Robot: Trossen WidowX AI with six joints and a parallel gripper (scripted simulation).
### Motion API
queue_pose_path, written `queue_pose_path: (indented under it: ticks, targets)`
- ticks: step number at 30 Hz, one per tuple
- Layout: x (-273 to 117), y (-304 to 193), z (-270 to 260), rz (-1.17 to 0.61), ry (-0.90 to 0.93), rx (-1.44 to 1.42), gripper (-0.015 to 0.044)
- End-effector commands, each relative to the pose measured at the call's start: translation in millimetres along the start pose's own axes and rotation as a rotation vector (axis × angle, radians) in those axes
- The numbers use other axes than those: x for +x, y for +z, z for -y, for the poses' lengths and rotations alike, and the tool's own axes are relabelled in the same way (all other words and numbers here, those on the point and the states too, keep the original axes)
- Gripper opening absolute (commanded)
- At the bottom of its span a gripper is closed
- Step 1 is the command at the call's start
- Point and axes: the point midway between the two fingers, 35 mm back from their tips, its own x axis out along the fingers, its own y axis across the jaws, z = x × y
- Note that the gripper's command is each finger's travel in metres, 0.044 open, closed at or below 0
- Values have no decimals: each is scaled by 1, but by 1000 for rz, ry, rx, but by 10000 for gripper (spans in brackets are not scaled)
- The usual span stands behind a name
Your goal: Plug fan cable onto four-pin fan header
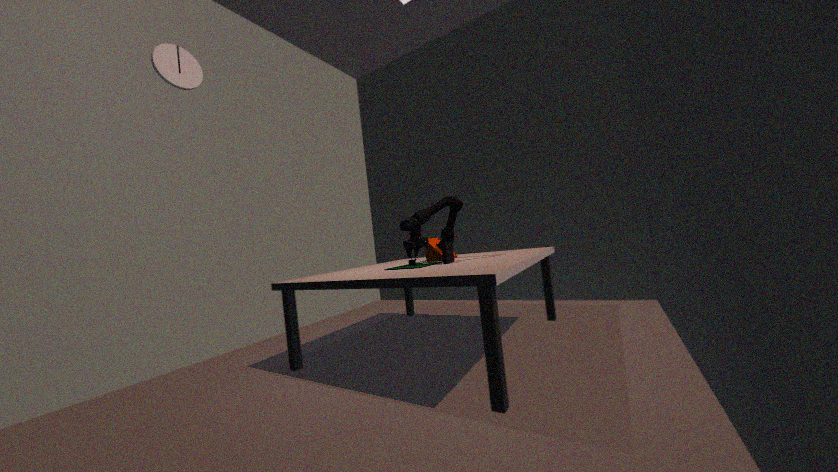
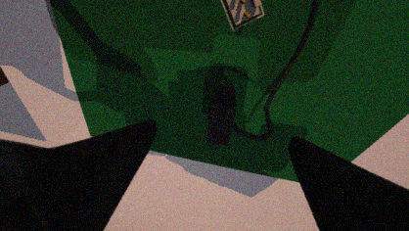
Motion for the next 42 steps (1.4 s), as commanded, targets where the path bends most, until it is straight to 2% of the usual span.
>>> queue_pose_path:
  ticks: [1,17,25,42]
  targets:
    - [8,3,-1,4,1,3,440]
    - [27,8,-1,6,1,3,440]
    - [25,7,-1,2,1,0,230]
    - [25,7,-1,2,1,0,117]
